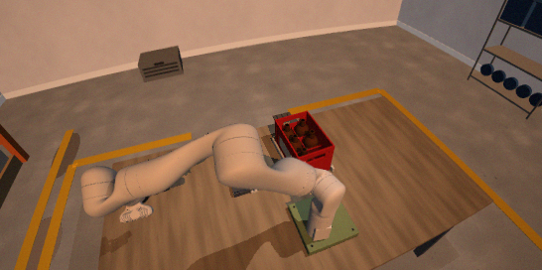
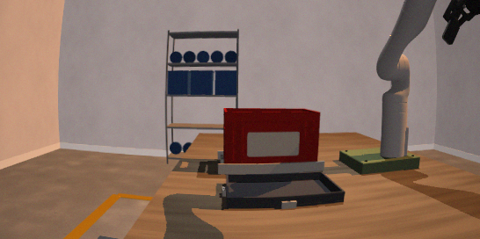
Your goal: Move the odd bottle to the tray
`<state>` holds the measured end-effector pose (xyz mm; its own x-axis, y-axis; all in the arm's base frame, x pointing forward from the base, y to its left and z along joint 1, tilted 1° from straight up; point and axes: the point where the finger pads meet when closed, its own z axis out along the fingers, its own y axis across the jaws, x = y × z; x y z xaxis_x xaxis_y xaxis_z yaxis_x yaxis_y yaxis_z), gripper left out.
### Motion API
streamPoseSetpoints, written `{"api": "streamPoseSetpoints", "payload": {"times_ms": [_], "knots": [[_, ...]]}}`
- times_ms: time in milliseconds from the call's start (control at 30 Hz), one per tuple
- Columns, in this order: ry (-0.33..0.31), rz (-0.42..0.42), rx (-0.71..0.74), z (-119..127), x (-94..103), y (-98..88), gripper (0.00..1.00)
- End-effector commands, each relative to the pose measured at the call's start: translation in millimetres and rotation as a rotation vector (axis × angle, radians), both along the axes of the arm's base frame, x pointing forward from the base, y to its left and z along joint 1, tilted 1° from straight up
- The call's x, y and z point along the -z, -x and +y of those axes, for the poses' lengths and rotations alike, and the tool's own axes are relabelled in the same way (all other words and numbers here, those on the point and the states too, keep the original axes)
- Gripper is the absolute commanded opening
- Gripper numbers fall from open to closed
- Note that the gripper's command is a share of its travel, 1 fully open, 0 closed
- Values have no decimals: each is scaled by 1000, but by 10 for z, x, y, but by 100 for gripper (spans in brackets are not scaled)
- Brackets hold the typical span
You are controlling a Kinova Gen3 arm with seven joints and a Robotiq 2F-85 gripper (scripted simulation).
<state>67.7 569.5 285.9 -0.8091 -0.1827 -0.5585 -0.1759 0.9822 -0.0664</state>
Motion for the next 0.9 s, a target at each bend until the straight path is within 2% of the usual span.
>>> {"api": "streamPoseSetpoints", "payload": {"times_ms": [0,633,767,867], "knots": [[-2,0,0,2,-11,-1,100],[-2,1,2,0,-10,-9,100],[-1,6,21,-29,2,-95,100],[0,15,57,-86,23,-253,100]]}}
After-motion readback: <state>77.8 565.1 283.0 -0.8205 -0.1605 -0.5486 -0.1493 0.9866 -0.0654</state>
